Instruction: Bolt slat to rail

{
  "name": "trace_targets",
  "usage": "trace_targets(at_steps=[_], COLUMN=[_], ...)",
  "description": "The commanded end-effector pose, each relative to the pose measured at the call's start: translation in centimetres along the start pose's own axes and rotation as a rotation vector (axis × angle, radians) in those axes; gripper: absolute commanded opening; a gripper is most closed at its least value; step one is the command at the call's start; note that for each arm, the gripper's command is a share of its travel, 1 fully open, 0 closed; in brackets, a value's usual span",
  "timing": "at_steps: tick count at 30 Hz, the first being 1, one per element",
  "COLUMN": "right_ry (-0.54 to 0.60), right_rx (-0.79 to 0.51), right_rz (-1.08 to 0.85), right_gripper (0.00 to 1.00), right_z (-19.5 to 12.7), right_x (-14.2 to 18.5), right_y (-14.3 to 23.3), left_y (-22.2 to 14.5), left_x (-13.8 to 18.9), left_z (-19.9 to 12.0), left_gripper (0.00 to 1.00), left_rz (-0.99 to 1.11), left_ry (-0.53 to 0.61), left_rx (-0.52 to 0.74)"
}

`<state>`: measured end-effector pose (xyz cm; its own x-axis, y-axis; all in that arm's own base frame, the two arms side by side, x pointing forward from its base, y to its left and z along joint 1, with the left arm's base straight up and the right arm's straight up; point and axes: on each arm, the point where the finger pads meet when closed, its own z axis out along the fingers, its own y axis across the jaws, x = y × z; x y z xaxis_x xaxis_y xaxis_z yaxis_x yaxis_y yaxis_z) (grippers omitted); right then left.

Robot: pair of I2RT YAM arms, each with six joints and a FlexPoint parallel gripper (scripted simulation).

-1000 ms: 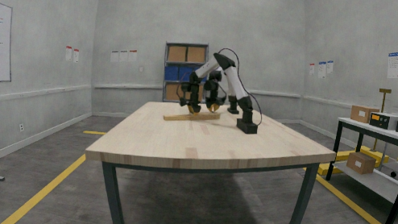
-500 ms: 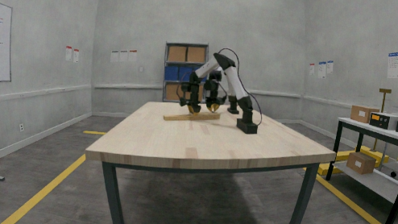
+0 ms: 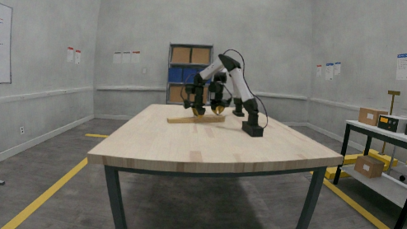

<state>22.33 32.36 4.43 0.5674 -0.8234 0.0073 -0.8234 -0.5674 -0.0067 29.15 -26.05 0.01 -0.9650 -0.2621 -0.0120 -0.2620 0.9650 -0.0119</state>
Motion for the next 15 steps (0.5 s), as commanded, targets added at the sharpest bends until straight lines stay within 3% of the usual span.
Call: trace_targets(at_steps=[1, 15], right_ry=[-0.011, -0.011], right_rx=[0.003, 0.003], right_rz=[-0.011, -0.011], right_gripper=[0.36, 0.36], right_z=[-0.6, -0.22], right_x=[-0.22, -0.23], right_y=[-0.15, -0.16], left_y=[-0.4, -0.4], left_x=[-0.09, -0.09], left_z=[-0.53, -0.53], left_gripper=[0.67, 0.67], left_rz=[0.001, 0.001], left_ry=[-0.008, -0.008], left_rx=[0.016, 0.016])
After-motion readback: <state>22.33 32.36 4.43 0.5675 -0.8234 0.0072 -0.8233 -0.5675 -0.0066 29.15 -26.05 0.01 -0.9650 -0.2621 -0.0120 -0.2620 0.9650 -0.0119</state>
